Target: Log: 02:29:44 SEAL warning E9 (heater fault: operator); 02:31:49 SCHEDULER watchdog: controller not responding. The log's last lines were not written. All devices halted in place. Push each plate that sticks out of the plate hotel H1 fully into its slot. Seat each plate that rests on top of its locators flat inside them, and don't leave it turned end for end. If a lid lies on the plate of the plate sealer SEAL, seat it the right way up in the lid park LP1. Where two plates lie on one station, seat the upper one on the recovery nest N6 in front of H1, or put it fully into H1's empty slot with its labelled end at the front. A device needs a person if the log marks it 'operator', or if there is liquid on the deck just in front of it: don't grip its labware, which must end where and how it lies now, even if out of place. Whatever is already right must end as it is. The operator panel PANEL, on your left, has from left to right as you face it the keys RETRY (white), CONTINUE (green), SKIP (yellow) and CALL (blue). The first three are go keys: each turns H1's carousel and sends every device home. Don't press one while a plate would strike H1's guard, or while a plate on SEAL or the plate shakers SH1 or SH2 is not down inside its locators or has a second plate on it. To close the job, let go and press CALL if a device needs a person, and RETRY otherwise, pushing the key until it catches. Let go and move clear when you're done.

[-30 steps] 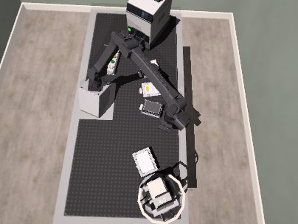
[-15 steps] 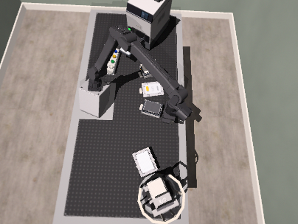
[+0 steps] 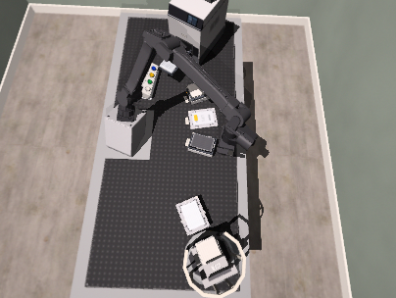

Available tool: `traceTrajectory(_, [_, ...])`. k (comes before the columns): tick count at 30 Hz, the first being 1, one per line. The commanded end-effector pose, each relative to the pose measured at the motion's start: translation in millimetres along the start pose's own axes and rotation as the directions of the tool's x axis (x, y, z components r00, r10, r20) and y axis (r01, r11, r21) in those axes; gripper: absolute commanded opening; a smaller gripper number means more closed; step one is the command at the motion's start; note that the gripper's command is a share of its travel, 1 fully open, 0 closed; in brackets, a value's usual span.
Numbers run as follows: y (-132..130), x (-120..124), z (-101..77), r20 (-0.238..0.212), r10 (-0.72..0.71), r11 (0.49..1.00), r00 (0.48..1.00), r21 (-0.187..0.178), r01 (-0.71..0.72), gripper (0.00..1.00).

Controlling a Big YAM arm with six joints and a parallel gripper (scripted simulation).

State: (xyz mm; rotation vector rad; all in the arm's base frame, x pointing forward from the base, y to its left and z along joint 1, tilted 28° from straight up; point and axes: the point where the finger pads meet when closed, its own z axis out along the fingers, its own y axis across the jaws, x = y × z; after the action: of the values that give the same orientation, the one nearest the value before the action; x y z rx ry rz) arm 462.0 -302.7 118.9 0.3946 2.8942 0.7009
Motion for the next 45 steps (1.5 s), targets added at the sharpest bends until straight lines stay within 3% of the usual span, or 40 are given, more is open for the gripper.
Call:
traceTrajectory(1, [26.8,-8.4,-16.8,0.039,-0.018,1.000,0.999,0.022,0.017,1.00])
traceTrajectory(9, [47.0,-9.0,-17.8,0.043,-0.020,1.000,0.999,0.022,0.019,1.00])
traceTrajectory(10, [51.3,-16.5,-25.7,0.062,-0.031,0.999,0.998,0.032,0.029,1.00])
traceTrajectory(12, [57.1,-6.7,-16.2,0.037,-0.016,1.000,0.999,0.019,0.015,1.00])
traceTrajectory(26, [96.9,-5.6,-15.5,0.038,-0.017,1.000,0.999,0.018,0.016,1.00])
traceTrajectory(27, [104.0,-18.5,-30.3,0.072,-0.036,0.999,0.997,0.031,0.034,1.00])
traceTrajectory(30, [110.4,-6.0,-16.0,0.040,-0.018,1.000,0.999,0.018,0.017,1.00])
traceTrajectory(33, [117.8,-11.9,-22.9,0.057,-0.027,0.999,0.998,0.023,0.026,1.00])
traceTrajectory(34, [118.5,-4.6,-15.1,0.041,-0.074,0.997,0.996,0.020,0.073,1.00])
traceTrajectory(41, [140.1,5.3,-14.4,0.035,-0.301,0.953,0.953,0.025,0.301,1.00])
traceTrajectory(43, [140.1,5.3,-14.4,0.035,-0.301,0.953,0.953,0.025,0.301,1.00])
traceTrajectory(44, [147.3,-4.5,-27.1,0.059,-0.349,0.937,0.935,0.044,0.347,1.00])
traceTrajectory(45, [146.1,7.6,-14.2,0.034,-0.365,0.931,0.930,0.028,0.364,1.00])
